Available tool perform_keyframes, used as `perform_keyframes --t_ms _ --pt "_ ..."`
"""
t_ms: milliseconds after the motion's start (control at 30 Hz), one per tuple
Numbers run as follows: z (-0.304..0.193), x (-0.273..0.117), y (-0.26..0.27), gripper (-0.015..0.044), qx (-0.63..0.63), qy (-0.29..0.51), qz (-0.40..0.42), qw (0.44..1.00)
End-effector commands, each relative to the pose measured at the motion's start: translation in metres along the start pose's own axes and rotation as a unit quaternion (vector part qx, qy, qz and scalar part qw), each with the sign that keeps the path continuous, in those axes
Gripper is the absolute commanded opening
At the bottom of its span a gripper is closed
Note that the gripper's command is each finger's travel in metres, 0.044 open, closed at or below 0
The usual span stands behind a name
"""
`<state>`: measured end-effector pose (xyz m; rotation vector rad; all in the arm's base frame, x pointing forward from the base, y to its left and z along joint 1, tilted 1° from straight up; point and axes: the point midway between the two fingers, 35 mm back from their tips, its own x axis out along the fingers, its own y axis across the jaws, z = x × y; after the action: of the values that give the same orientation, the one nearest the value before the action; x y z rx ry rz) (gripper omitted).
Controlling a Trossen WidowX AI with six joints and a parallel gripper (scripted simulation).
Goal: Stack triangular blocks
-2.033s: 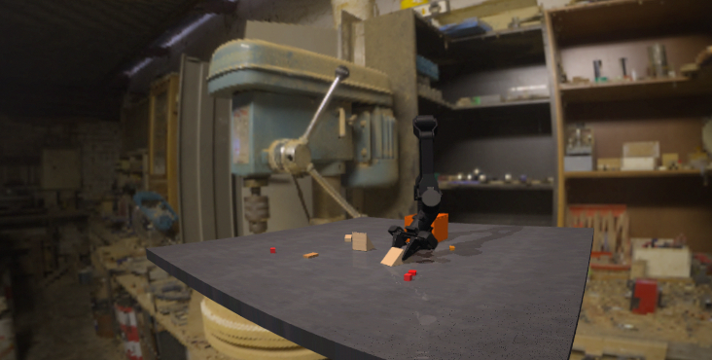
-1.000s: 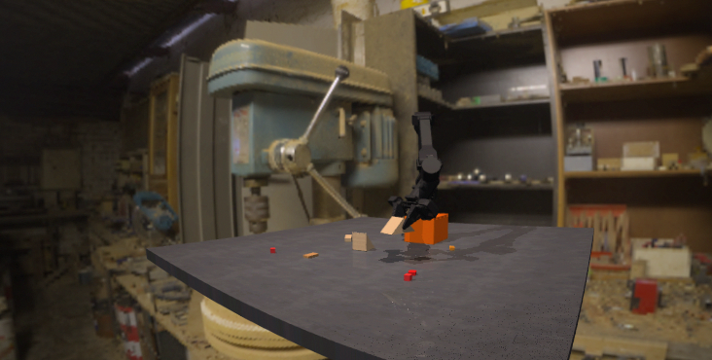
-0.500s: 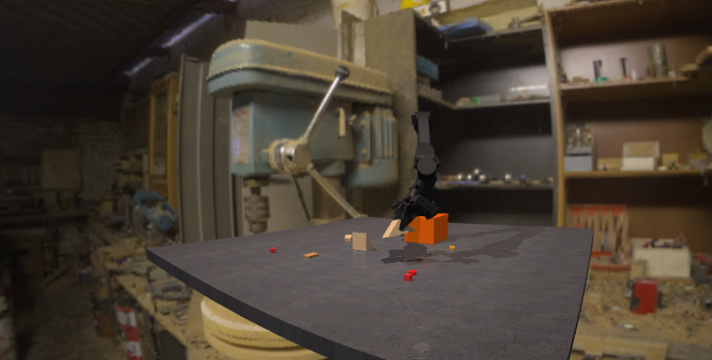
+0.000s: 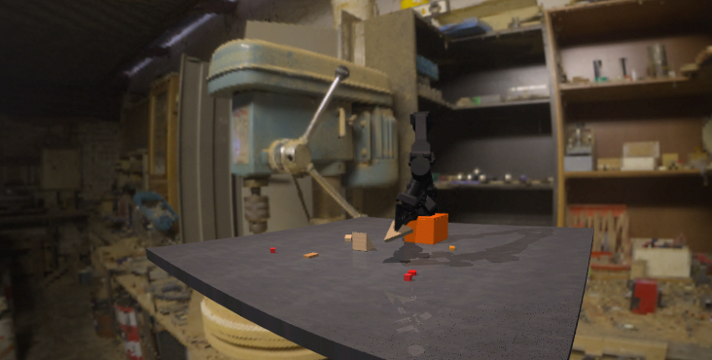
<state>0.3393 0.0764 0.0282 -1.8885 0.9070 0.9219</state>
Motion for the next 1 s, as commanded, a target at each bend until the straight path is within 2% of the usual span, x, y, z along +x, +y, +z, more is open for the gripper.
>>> perform_keyframes --t_ms 0,467,967 --pt "-0.0008 0.0011 -0.0023 0.0000 0.068 -0.013 0.015 0.997" --pt "-0.0035 0.0026 -0.0045 0.0000 0.280 -0.039 0.076 0.956" --pt "-0.0075 0.0008 -0.0060 0.0000 0.493 -0.038 0.150 0.856"
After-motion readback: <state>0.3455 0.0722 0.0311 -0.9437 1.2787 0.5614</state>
